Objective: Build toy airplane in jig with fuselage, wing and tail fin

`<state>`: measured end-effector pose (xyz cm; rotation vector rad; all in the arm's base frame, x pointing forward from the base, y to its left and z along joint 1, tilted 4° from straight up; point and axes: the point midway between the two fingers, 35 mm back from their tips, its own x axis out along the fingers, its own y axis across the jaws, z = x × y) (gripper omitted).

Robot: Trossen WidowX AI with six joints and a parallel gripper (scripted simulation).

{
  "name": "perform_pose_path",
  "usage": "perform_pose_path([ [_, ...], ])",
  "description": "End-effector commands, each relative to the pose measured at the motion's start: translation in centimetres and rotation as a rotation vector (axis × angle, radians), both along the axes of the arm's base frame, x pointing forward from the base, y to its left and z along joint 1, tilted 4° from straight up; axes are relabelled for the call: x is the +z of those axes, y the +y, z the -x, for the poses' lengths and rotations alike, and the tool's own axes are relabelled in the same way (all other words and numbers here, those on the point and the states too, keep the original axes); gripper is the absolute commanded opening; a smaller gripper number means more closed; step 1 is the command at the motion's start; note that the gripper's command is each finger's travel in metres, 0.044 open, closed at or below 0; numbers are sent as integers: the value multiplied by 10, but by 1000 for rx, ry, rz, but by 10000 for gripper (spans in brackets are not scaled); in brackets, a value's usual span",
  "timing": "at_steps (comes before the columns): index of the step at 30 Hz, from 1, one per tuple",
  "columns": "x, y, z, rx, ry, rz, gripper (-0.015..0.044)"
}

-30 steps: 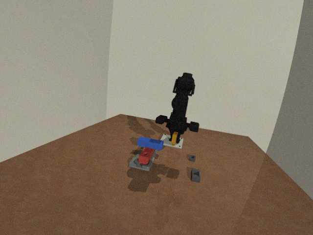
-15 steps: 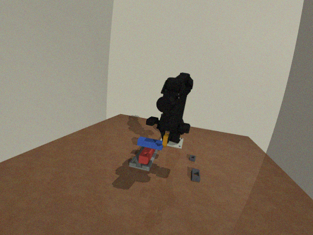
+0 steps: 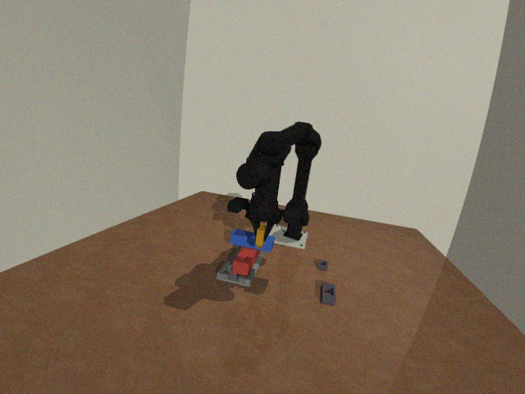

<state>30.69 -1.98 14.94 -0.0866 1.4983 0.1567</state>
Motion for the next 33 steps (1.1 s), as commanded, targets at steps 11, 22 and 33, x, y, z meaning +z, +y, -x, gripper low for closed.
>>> perform_pose_path([
  [11, -9, -39, -12, 40, -10, 0, 0],
  [22, -9, -40, -12, 41, -11, 0, 65],
  [33, -9, -40, -12, 41, -11, 0, 65],
])
